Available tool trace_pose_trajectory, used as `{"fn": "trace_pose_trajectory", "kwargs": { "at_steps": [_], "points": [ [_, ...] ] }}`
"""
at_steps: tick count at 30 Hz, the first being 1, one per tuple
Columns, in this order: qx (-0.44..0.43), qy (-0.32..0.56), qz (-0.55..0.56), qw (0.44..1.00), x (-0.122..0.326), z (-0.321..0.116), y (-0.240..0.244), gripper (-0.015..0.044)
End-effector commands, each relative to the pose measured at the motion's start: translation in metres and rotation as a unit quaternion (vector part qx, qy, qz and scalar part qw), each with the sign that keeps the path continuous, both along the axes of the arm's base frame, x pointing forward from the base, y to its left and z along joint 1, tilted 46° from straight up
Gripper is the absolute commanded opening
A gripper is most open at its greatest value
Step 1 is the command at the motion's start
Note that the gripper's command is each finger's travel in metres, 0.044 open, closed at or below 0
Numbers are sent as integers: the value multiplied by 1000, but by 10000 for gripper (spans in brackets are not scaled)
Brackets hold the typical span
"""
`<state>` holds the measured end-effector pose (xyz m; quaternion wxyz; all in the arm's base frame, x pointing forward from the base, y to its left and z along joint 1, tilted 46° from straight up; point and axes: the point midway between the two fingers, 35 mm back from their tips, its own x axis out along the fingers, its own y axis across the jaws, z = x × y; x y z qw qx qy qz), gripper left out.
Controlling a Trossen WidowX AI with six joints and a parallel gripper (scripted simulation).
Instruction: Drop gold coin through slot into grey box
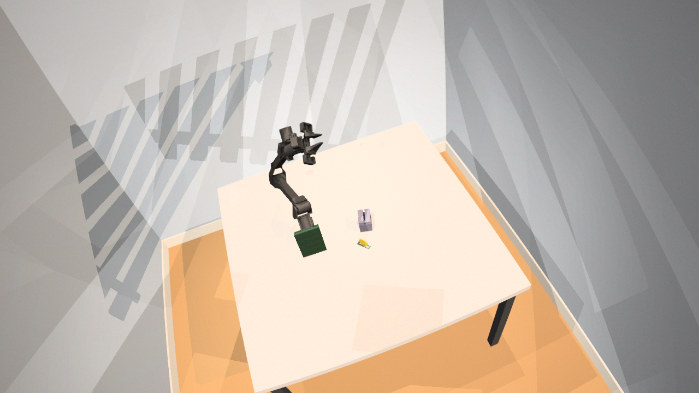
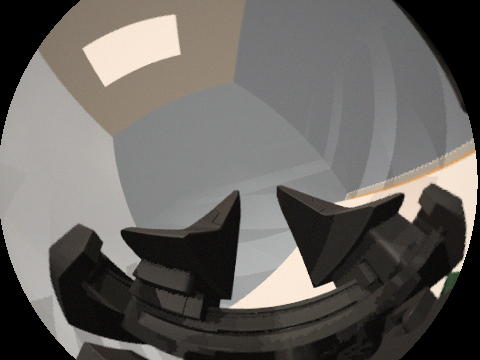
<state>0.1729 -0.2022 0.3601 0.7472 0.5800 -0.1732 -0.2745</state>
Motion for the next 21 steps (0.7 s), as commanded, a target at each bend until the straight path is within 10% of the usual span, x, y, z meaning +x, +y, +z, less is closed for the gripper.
{"fn": "trace_pose_trajectory", "kwargs": {
  "at_steps": [1,21],
  "points": [
    [41,90,41,994,28,-46,-20,161],
    [218,451,439,746,108,-326,47,161]
  ]
}}
